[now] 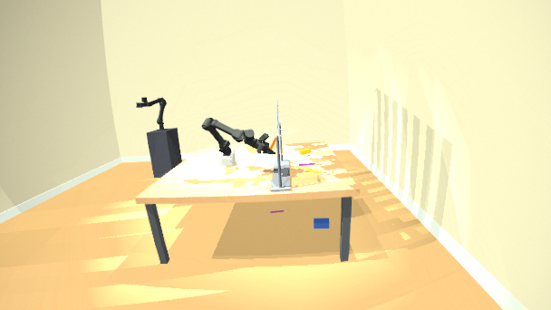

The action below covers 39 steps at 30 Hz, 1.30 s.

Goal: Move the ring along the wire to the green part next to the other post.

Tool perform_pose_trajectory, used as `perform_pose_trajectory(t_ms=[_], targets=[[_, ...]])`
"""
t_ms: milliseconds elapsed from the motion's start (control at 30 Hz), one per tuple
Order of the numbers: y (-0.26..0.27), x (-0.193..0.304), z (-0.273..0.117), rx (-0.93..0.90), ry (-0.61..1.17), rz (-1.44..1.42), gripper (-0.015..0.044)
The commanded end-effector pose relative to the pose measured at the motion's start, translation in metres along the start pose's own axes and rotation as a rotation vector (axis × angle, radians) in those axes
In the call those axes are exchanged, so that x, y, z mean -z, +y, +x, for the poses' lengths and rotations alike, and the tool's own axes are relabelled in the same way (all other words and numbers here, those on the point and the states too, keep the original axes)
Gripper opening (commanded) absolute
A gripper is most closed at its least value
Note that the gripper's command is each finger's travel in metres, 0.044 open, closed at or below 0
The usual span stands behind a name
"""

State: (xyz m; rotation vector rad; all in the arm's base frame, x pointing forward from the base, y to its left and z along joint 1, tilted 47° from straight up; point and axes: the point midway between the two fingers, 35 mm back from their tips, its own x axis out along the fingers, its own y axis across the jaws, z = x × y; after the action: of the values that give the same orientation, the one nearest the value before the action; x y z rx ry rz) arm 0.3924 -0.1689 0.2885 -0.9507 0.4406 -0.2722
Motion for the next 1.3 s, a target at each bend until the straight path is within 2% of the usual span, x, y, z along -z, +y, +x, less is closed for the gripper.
perform_pose_trajectory(t_ms=[0,1267], targets=[[0.009,0.0,-0.002,-0.019,0.006,0.038,-0.015],[0.075,-0.008,-0.014,-0.149,0.032,0.261,-0.015]])
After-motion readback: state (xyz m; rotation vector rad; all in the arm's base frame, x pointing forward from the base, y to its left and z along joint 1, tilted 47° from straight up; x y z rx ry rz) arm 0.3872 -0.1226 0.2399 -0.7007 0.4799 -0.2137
